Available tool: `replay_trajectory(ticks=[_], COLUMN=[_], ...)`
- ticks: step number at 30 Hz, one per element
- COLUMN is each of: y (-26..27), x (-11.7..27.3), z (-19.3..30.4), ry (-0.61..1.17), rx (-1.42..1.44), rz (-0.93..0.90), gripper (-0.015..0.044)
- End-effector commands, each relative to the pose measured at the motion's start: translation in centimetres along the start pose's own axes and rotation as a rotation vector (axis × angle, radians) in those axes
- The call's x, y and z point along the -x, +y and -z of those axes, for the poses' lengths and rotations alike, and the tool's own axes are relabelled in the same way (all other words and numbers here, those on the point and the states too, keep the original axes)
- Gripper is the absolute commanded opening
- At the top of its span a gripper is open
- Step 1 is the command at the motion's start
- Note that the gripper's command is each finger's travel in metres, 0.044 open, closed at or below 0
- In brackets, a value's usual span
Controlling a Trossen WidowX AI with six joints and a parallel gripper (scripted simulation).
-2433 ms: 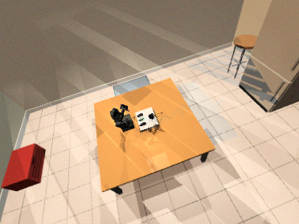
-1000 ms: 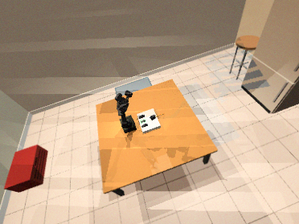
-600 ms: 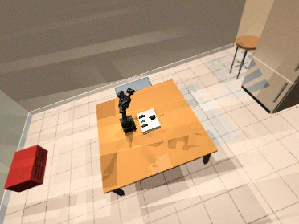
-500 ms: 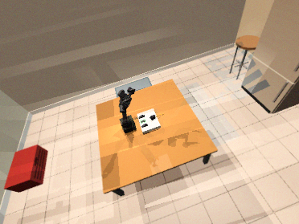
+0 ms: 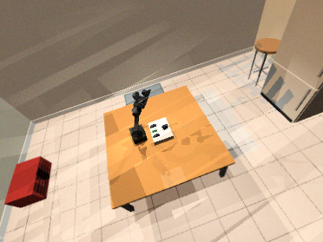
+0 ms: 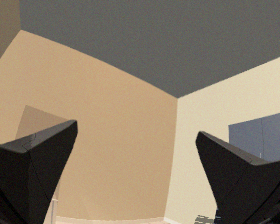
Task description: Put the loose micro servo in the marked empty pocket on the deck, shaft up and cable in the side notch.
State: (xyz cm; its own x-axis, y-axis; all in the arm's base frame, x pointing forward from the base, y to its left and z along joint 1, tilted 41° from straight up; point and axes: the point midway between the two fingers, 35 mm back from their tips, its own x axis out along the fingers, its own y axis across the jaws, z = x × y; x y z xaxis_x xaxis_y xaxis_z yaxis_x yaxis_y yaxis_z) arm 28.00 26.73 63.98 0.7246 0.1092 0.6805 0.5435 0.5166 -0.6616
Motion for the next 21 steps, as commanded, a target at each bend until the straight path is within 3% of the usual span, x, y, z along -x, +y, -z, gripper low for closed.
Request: replay_trajectory(ticks=[1,21], y=[3.7,20.8], x=[-0.2,1.9], z=[0.7,10.4], ry=[0.004,0.241], rx=[0.007,-0.003], rz=[-0.086,-0.528], gripper=[0.0440,0.0440])
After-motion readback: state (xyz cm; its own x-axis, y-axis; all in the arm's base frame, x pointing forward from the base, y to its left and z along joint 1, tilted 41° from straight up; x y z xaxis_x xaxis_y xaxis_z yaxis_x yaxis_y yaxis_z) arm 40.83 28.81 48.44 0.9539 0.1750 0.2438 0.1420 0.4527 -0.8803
